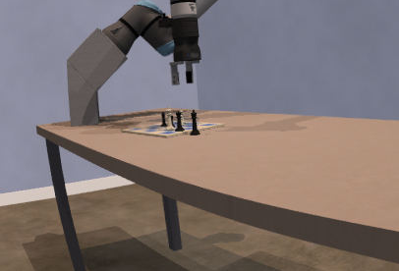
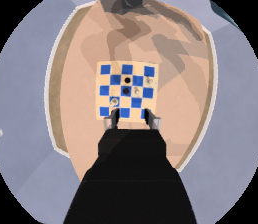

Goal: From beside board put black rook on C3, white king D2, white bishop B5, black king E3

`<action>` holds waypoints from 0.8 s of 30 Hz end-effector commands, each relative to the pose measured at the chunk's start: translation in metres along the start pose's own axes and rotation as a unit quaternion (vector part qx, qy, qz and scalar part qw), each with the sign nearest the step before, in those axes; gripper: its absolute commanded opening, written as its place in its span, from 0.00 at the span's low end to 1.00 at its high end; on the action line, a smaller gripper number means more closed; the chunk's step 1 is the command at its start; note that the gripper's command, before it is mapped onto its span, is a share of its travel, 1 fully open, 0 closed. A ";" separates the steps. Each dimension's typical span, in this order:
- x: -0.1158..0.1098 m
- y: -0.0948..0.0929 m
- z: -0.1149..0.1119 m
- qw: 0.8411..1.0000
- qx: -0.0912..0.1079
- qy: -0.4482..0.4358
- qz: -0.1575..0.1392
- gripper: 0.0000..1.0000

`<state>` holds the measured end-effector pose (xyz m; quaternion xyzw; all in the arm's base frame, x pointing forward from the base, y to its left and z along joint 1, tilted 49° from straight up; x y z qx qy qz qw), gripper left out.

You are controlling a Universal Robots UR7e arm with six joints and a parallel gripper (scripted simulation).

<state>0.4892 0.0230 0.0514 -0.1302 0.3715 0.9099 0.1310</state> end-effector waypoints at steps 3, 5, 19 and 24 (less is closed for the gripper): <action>-0.020 0.001 -0.009 0.989 0.008 -0.150 -0.001 1.00; -0.023 0.001 -0.010 0.985 0.008 -0.171 -0.001 1.00; -0.060 0.000 -0.027 0.913 0.008 -0.409 -0.003 1.00; -0.067 0.000 -0.031 0.892 0.007 -0.452 -0.003 1.00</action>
Point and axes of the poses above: the point where the finger pads meet when closed, its own y axis back along the fingers, its own z axis across the jaws, x = y × z, the point moved 1 cm from there along y, back along the fingers, and after that the axes turned 8 degrees about -y, right-handed, at the moved point
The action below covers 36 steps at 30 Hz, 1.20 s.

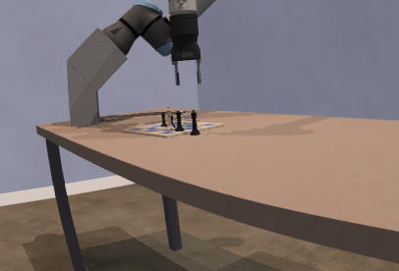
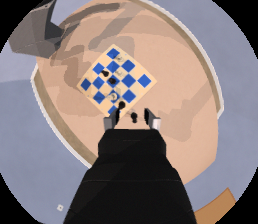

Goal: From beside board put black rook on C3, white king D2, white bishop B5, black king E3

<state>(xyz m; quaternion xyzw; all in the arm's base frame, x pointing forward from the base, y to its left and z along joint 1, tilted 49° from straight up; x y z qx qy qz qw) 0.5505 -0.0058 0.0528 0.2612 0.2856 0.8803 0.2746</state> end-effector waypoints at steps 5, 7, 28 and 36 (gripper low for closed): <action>-0.017 -0.001 0.007 0.994 0.003 -0.107 -0.005 1.00; -0.021 -0.001 0.009 0.991 0.003 -0.131 -0.005 1.00; -0.042 -0.003 0.015 0.969 0.002 -0.245 -0.005 1.00; -0.043 -0.003 0.016 0.968 0.002 -0.250 -0.005 1.00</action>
Point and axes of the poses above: the point where the finger pads meet when closed, its own y axis back along the fingers, its own z axis across the jaws, x = y × z, the point moved 1 cm from there along y, back along the fingers, and after that the axes turned 8 degrees about -y, right-handed, at the moved point
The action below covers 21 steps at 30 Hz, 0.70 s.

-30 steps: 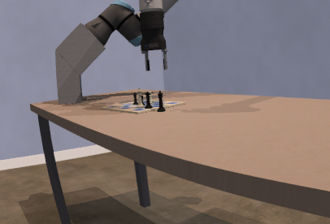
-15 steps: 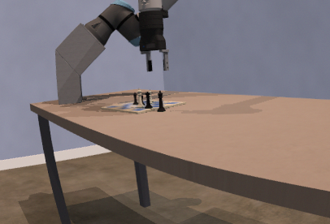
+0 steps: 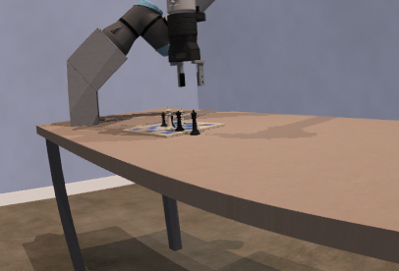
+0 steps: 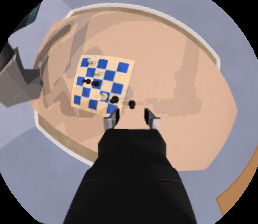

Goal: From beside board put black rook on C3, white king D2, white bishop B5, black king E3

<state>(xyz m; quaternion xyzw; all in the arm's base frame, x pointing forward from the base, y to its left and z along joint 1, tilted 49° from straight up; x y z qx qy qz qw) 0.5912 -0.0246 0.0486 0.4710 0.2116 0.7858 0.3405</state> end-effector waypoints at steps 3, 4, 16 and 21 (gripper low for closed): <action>0.000 0.001 0.001 1.000 0.000 -0.002 -0.001 1.00; 0.000 0.001 0.001 1.000 0.000 -0.002 -0.001 0.79; 0.000 0.001 0.001 1.000 0.000 -0.002 -0.001 0.79; 0.000 0.001 0.001 1.000 0.000 -0.002 -0.001 0.79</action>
Point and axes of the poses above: the point where the finger pads meet when closed, its own y axis back along the fingers, its own z axis across the jaws, x = y × z, the point moved 1 cm from there along y, back along the fingers, and after that the axes turned 8 degrees about -y, right-handed, at the moved point
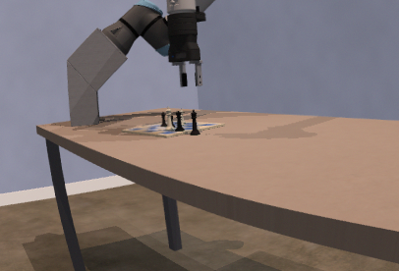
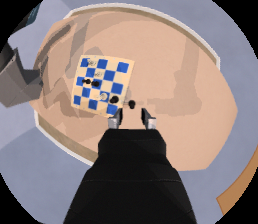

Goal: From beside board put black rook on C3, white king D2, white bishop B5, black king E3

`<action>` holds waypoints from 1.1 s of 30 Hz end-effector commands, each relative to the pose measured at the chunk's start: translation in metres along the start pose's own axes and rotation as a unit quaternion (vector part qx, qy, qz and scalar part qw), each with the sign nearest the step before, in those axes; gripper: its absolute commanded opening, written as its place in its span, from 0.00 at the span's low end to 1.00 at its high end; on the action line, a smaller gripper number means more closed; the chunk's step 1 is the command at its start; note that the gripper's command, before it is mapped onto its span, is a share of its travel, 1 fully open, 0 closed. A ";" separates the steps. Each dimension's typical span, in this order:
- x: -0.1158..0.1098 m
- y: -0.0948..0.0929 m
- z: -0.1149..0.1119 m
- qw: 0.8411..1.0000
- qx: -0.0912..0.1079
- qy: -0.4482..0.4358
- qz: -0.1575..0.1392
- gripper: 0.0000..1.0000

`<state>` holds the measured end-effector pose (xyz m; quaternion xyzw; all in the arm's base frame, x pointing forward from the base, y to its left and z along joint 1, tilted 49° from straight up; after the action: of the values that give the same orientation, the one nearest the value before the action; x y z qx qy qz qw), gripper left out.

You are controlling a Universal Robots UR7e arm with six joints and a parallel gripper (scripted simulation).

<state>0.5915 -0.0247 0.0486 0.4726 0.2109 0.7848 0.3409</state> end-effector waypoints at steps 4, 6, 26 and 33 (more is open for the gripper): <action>0.000 0.001 0.000 1.000 0.000 0.000 0.000 0.79; 0.000 0.001 0.000 1.000 0.000 0.000 0.000 0.79; 0.000 -0.001 0.000 1.000 0.000 0.000 0.000 0.79; 0.000 -0.005 0.000 1.000 0.000 0.000 -0.001 0.79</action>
<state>0.5925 -0.0229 0.0468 0.4726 0.2109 0.7848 0.3411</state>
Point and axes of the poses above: the point where the finger pads meet when closed, its own y axis back along the fingers, its own z axis across the jaws, x = y × z, the point moved 1 cm from there along y, back along the fingers, and after that the axes turned 8 degrees about -y, right-handed, at the moved point
